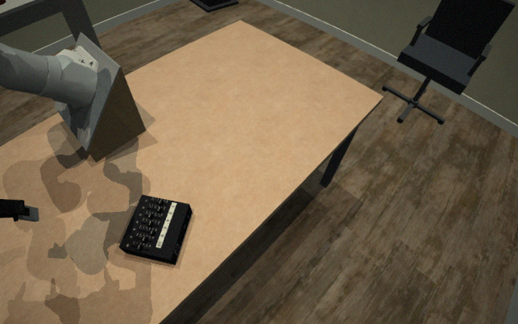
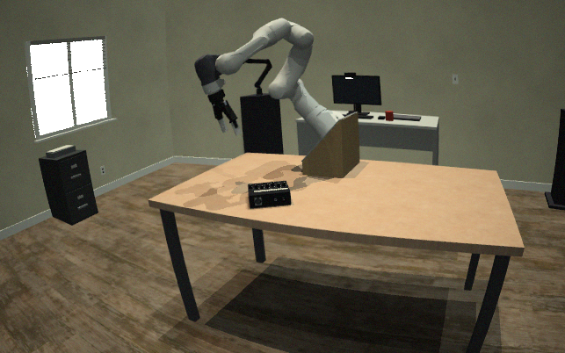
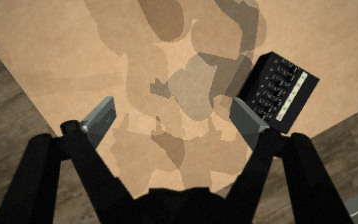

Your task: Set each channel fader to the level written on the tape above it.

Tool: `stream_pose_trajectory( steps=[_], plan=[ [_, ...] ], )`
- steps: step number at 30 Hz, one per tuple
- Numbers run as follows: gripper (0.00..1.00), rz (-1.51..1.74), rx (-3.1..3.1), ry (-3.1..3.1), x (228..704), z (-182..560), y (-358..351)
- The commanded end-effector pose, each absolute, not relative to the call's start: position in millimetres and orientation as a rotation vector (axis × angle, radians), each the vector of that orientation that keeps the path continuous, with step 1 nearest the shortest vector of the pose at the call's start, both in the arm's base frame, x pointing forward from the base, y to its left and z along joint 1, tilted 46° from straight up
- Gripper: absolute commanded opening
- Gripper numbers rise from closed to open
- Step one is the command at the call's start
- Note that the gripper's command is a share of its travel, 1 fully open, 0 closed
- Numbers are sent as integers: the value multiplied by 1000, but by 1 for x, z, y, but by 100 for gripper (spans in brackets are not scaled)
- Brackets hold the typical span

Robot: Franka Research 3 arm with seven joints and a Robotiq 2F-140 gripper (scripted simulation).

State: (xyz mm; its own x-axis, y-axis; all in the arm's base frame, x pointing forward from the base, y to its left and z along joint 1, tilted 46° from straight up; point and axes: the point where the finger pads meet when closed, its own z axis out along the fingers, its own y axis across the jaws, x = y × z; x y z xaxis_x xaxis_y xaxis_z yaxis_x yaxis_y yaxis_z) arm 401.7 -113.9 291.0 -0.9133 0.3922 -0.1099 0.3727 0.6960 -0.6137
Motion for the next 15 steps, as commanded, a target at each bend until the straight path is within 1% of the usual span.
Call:
stream_pose_trajectory(
  steps=[1,10,11,15],
  plan=[
    [100,1034,-631,-2882,408,291,-114],
    [100,1034,-631,-2882,408,291,-114],
    [100,1075,-501,-2909,430,267,-93],
    [100,1075,-501,-2909,430,267,-93]
  ],
)
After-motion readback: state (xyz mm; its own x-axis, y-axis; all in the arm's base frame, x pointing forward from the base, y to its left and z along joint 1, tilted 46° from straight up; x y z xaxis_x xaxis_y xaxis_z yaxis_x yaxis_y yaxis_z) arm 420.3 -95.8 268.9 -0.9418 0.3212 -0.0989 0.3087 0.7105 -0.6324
